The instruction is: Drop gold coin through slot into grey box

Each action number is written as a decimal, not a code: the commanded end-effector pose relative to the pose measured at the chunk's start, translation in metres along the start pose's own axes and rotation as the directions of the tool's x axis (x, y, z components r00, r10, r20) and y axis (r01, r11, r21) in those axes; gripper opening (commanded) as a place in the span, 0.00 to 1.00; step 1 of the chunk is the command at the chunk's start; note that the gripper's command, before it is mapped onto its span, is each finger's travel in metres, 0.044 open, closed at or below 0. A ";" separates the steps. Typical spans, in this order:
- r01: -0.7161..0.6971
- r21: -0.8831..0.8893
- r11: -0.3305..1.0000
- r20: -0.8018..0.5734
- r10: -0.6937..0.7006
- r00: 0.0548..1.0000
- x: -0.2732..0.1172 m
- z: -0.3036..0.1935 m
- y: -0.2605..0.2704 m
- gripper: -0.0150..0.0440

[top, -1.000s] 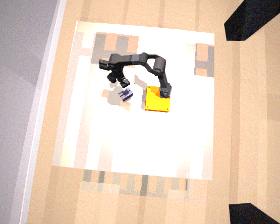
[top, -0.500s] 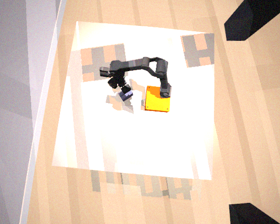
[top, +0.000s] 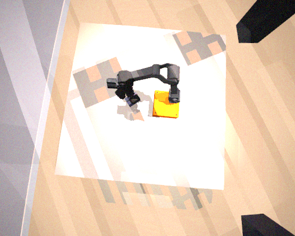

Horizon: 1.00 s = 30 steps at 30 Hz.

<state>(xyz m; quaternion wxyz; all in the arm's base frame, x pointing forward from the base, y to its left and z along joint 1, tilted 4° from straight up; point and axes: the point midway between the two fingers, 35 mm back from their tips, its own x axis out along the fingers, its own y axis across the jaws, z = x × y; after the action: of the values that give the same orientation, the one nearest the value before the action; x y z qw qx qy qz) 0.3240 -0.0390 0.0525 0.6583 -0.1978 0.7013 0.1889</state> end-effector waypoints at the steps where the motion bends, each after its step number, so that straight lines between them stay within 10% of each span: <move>1: 0.001 0.004 1.000 0.008 -0.001 1.000 -0.002 0.002 0.009 0.25; 30: -0.003 0.009 1.000 -0.001 0.003 1.000 -0.002 0.005 0.025 0.25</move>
<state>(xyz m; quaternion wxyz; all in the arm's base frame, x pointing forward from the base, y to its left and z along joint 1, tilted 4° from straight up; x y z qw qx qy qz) 0.3144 -0.0156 0.0522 0.6561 -0.1962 0.7037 0.1894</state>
